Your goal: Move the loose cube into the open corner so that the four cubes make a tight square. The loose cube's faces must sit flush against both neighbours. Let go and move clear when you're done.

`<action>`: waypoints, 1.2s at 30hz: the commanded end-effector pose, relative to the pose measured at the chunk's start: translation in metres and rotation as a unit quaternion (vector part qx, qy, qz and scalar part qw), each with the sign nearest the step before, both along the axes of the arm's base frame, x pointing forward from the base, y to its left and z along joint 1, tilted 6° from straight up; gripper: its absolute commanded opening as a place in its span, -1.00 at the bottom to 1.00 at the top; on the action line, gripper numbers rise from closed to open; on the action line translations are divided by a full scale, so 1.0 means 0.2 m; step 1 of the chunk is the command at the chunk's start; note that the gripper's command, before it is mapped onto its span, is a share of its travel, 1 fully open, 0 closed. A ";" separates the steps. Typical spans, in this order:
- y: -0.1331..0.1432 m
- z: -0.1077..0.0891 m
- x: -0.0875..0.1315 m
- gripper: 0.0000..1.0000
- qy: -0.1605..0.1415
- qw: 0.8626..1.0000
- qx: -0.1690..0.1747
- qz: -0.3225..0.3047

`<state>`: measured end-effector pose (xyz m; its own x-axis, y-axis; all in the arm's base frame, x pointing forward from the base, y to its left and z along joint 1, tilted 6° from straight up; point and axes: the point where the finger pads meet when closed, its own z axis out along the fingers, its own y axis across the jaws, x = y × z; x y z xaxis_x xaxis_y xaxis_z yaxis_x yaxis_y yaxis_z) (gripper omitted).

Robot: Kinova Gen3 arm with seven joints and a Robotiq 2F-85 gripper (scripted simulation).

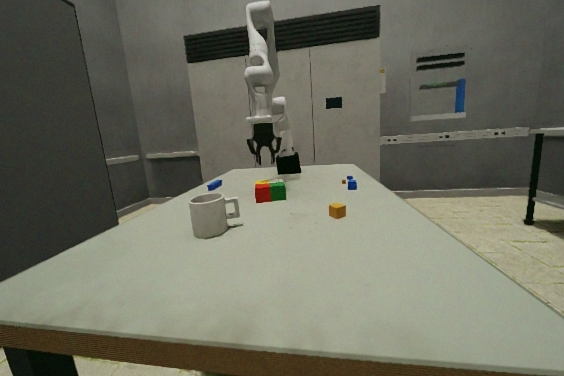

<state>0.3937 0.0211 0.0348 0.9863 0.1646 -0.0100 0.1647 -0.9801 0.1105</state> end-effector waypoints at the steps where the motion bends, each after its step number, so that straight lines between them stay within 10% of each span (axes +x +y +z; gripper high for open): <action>1: 0.00 0.01 0.00 0.10 0.000 1.000 0.002 0.018; 36: 0.02 0.02 0.00 0.10 0.004 0.994 0.001 0.111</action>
